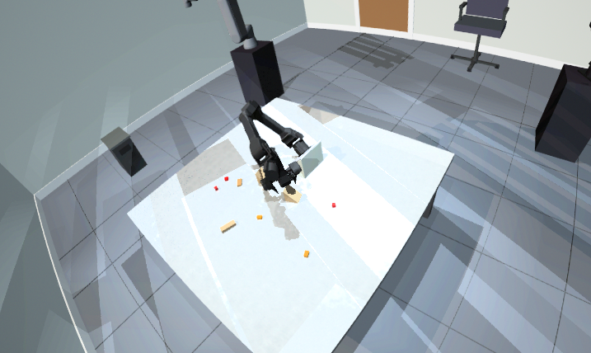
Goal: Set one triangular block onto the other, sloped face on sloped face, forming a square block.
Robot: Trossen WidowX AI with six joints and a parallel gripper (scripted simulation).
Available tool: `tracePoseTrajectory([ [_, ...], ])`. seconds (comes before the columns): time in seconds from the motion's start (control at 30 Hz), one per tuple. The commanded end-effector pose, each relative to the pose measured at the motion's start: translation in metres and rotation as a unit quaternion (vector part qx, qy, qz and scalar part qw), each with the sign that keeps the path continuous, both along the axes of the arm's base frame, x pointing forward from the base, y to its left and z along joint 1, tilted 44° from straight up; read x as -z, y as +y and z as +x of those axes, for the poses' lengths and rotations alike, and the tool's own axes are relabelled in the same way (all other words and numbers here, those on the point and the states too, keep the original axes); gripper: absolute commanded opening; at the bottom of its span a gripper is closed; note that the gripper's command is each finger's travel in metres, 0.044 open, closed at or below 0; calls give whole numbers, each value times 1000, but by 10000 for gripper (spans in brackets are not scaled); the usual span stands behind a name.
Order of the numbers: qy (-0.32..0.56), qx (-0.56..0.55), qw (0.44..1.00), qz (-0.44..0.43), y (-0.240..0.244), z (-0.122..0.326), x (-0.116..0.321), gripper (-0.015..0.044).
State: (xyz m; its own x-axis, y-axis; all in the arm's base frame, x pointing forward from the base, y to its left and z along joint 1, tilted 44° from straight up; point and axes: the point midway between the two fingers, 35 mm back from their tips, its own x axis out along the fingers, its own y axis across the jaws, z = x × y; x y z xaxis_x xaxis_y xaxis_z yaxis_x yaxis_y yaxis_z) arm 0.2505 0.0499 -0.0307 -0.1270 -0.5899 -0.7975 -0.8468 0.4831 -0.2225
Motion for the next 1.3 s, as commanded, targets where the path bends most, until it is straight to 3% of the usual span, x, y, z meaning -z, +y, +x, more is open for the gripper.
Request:
tracePoseTrajectory([
  [0.0, -205, 368, 907, 5, -8, 3, -20, 440],
  [0.27, -305, 614, 728, -9, -15, 6, -35, 440],
  [0.73, -367, 845, 384, -64, -22, 11, -52, 440],
  [1.27, -367, 847, 379, -65, -22, 11, -53, 440],
])
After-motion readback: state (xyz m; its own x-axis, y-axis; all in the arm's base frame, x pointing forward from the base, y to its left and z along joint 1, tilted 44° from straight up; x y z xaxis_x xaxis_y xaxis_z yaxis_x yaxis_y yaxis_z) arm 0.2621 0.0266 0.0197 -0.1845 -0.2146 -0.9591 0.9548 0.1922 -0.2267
